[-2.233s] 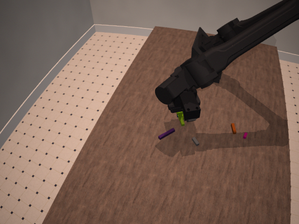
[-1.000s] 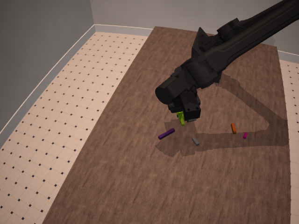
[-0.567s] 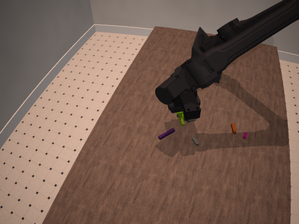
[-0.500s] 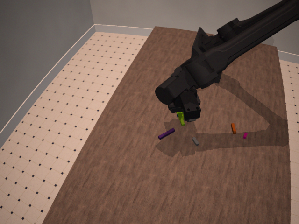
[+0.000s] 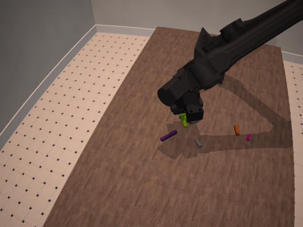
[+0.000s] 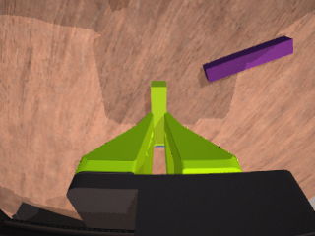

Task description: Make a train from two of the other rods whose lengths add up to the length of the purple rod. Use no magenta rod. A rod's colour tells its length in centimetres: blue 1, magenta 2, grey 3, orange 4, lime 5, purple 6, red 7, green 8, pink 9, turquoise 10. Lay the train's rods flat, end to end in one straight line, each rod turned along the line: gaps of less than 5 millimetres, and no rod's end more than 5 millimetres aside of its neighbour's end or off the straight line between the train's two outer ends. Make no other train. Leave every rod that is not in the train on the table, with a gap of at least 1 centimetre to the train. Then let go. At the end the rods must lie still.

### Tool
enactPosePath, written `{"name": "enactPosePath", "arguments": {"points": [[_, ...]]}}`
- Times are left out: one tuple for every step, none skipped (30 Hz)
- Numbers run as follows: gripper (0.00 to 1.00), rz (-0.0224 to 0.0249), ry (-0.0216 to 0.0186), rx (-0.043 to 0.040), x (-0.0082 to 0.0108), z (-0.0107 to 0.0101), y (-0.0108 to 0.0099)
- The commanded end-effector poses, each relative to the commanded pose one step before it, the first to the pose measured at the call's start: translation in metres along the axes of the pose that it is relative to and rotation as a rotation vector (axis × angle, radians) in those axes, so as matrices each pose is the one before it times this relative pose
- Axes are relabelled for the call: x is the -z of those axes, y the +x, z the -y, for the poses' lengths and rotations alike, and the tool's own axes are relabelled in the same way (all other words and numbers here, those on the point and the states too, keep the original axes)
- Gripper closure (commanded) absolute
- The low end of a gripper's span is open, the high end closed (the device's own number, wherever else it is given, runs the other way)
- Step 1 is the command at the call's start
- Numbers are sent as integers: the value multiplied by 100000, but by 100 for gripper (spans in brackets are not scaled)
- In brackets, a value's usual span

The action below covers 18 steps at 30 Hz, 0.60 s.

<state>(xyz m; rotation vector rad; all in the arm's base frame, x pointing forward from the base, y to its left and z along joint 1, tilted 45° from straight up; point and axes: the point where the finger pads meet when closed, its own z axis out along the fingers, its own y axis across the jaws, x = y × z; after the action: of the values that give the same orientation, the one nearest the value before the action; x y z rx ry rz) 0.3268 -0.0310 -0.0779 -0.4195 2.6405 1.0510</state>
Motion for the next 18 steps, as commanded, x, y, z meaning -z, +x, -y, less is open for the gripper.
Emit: {"name": "enactPosePath", "arguments": {"points": [[95,-600,-584,76,-800,-215,-51],[95,0,0,0,0,0,0],[95,-14,9,-1,-66,1,4],[95,24,-24,-1,-72,-5,-3],[95,5,-8,-2,-77,-2,0],[95,-5,0,-2,-79,-1,2],[95,-2,-2,-2,-79,-1,2],[95,-1,-3,-1,-76,-2,2],[95,-3,-1,-1,-72,-1,2],[95,-3,0,-1,-66,-1,2],[95,-3,0,-1,-58,-1,2],[95,-3,1,-1,-49,-1,2],[95,-4,1,-1,-39,0,1],[95,-4,2,-1,-29,0,1],[95,-4,2,0,-20,0,1],[95,-4,3,0,-11,0,1],[95,-10,9,0,-4,1,2],[95,0,0,0,0,0,0]]}}
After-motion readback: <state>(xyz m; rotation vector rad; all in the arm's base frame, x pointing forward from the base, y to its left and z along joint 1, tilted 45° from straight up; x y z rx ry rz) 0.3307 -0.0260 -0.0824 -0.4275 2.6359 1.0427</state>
